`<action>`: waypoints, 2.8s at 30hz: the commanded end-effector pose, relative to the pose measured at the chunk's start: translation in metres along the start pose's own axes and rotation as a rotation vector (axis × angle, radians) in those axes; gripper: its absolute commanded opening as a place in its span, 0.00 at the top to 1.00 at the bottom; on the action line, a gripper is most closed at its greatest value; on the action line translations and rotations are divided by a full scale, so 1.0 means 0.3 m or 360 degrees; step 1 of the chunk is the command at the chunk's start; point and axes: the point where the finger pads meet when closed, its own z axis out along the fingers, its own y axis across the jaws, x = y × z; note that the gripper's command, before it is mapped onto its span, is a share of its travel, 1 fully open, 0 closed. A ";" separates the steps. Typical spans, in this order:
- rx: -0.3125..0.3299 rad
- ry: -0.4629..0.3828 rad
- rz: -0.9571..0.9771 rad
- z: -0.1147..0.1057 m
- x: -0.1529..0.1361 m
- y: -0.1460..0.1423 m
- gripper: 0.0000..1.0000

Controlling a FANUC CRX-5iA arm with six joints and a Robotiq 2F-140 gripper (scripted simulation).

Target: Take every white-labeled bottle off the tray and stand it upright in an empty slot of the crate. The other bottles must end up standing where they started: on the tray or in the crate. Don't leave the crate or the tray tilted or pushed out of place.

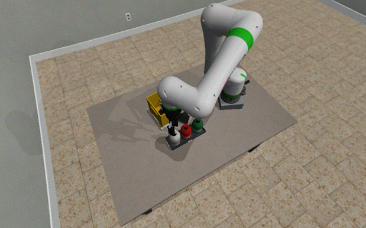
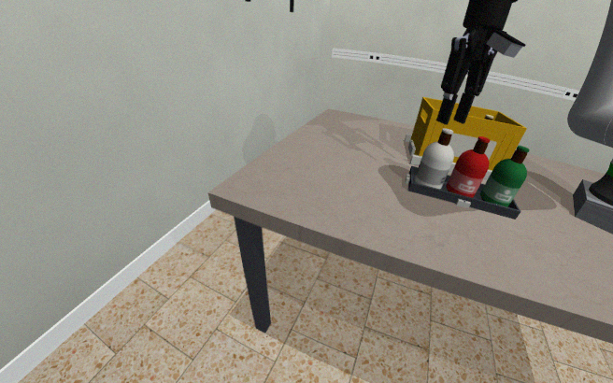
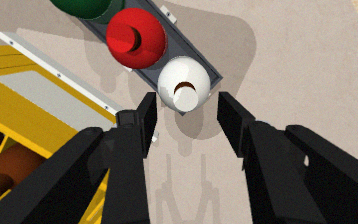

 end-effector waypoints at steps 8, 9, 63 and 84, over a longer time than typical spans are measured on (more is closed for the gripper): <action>-0.0002 -0.0002 0.0000 -0.003 -0.001 0.001 0.56; -0.0002 -0.0002 0.0000 -0.003 -0.001 0.001 0.56; -0.0002 -0.0002 0.0000 0.146 -0.001 0.001 0.56; -0.0002 -0.0002 0.0000 0.163 -0.001 0.001 0.56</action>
